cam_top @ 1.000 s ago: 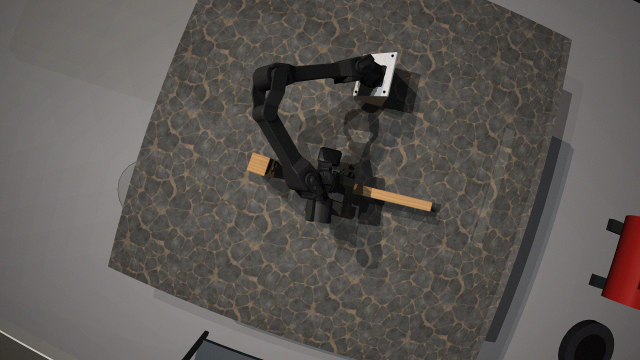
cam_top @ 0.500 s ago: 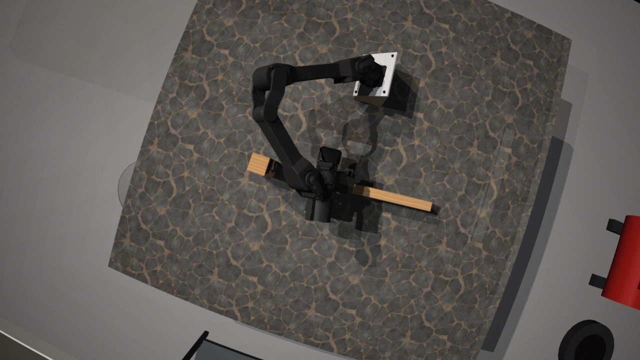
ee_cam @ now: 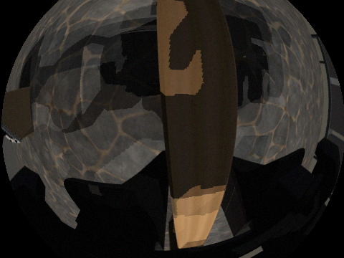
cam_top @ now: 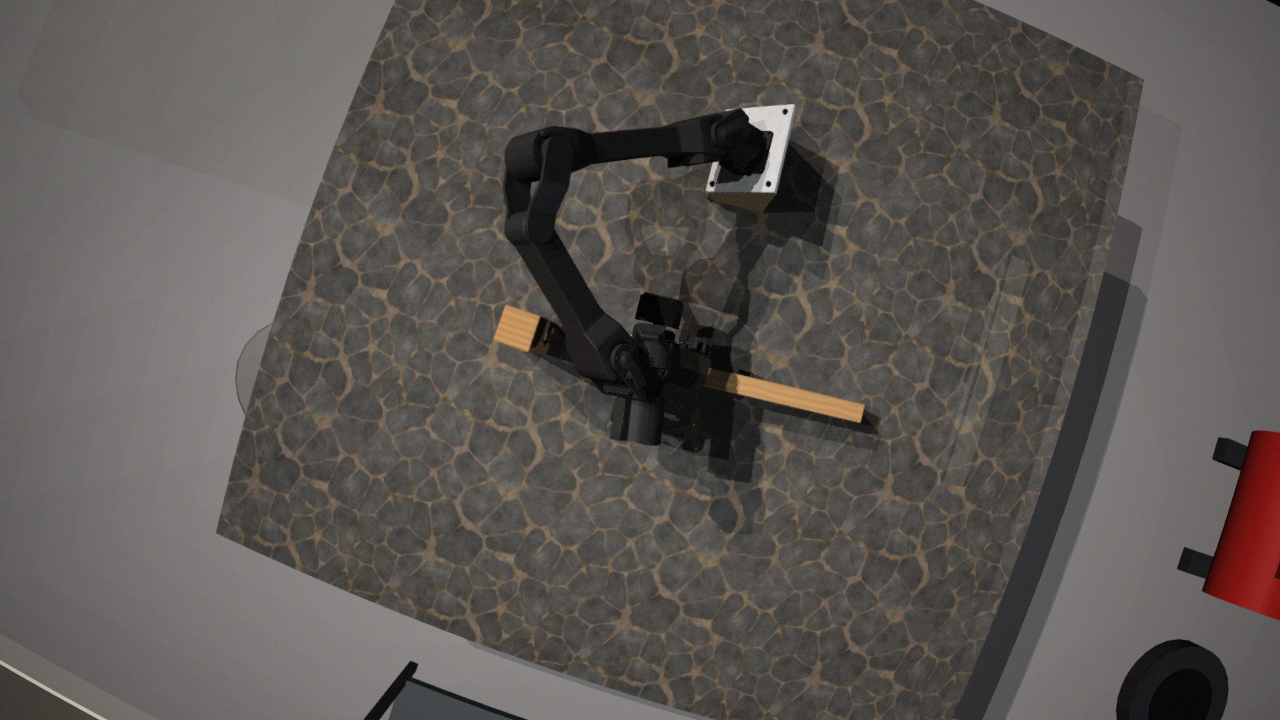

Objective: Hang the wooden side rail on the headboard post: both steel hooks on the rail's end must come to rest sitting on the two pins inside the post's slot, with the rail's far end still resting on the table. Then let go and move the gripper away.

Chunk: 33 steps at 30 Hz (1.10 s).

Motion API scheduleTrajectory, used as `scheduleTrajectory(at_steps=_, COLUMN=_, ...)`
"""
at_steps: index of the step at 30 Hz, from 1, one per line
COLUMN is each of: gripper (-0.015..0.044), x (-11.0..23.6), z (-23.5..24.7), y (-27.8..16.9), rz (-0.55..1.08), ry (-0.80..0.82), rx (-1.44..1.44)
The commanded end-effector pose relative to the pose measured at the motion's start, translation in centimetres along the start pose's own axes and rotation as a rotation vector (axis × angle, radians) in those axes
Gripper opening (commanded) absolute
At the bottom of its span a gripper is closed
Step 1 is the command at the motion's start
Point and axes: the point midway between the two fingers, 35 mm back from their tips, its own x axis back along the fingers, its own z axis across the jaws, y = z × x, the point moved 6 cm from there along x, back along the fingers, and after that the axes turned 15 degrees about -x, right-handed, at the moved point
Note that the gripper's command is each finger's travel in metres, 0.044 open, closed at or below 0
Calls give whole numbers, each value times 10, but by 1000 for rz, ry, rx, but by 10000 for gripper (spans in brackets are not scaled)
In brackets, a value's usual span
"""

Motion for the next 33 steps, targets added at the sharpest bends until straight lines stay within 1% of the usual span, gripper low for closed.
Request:
scheduleTrajectory(at_steps=1, gripper=0, x=0, z=0, y=0, rz=3, ry=0, rx=3)
scheduleTrajectory(at_steps=13, gripper=0, x=0, z=-7, y=1, rz=3, ry=-1, rx=-97)
scheduleTrajectory(at_steps=33, gripper=0, x=0, z=-16, y=3, rz=3, ry=-1, rx=-101)
